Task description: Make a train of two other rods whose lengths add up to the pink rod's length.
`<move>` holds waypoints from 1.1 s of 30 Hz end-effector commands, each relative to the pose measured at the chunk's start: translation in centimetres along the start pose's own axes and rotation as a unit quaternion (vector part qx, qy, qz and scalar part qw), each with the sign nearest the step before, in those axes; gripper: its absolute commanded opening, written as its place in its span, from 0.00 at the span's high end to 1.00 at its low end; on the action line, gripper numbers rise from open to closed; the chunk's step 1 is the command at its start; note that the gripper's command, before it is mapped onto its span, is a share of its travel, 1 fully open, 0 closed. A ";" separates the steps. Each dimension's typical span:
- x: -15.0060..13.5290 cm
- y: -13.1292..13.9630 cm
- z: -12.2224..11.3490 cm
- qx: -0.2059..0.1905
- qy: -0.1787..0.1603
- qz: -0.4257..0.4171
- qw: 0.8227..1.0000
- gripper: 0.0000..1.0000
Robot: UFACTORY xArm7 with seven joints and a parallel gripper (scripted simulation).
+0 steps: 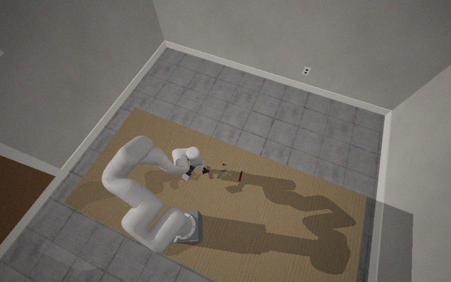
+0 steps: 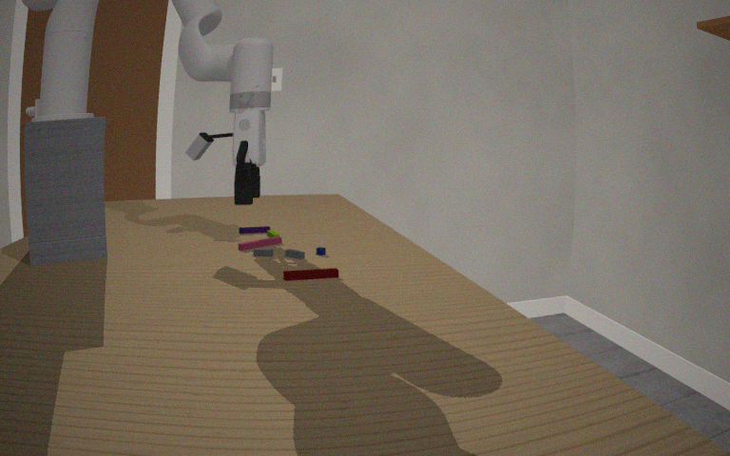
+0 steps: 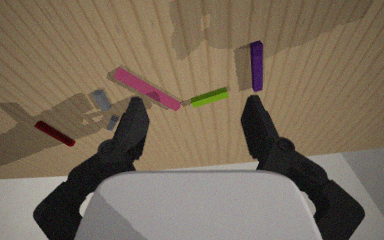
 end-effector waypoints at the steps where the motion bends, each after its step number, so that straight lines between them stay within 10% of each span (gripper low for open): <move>1: -0.1 0.2 -0.1 0.004 -0.005 0.069 0.998 0.00; 19: -0.9 0.1 -0.1 0.002 -0.006 0.298 0.955 0.00; 33: -1.7 0.0 -0.1 0.001 -0.006 0.498 0.867 0.00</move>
Point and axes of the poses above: the point where the finger pads meet when closed, its own z axis out along the fingers, its own x axis across the jaws, y = z × x, the point moved 9 cm from there along -z, back along the fingers, and after that the axes turned 13 degrees about -z, right-handed, at the moved point
